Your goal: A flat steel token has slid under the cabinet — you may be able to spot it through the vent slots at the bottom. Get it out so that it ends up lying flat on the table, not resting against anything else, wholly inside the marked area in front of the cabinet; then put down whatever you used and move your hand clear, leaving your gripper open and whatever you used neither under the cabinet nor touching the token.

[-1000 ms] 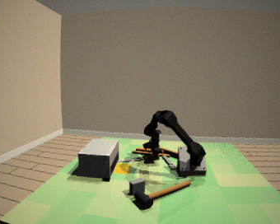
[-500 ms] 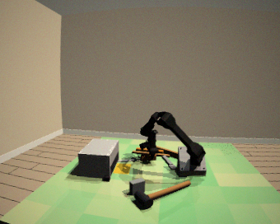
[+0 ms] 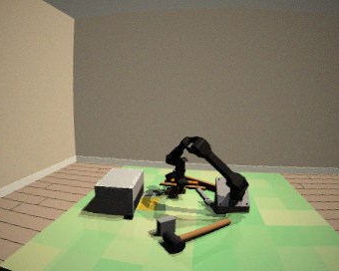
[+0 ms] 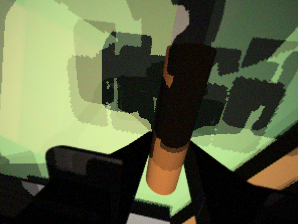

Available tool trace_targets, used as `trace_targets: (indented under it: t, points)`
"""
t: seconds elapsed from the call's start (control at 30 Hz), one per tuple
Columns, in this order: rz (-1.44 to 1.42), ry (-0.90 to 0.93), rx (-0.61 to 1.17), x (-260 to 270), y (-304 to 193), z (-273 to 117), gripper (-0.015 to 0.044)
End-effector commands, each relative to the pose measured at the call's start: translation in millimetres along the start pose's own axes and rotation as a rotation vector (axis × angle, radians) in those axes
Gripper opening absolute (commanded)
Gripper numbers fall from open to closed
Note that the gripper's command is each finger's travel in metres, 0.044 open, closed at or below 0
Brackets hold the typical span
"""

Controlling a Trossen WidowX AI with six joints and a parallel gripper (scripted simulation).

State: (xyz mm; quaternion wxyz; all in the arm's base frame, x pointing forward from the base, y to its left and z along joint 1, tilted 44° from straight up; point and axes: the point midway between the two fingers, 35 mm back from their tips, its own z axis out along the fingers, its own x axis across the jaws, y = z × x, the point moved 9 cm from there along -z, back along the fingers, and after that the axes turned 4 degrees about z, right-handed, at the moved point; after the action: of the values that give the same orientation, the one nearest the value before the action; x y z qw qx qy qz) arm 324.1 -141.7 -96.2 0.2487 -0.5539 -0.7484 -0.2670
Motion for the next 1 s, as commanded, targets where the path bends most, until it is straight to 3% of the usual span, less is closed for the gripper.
trace_targets:
  t: [0.0,0.97]
  points:
    - [-0.002,-0.002,-0.004,0.5,8.2,-0.2,0.0]
    - [-0.003,-0.001,-0.006,2.9,44.5,-0.5,0.0]
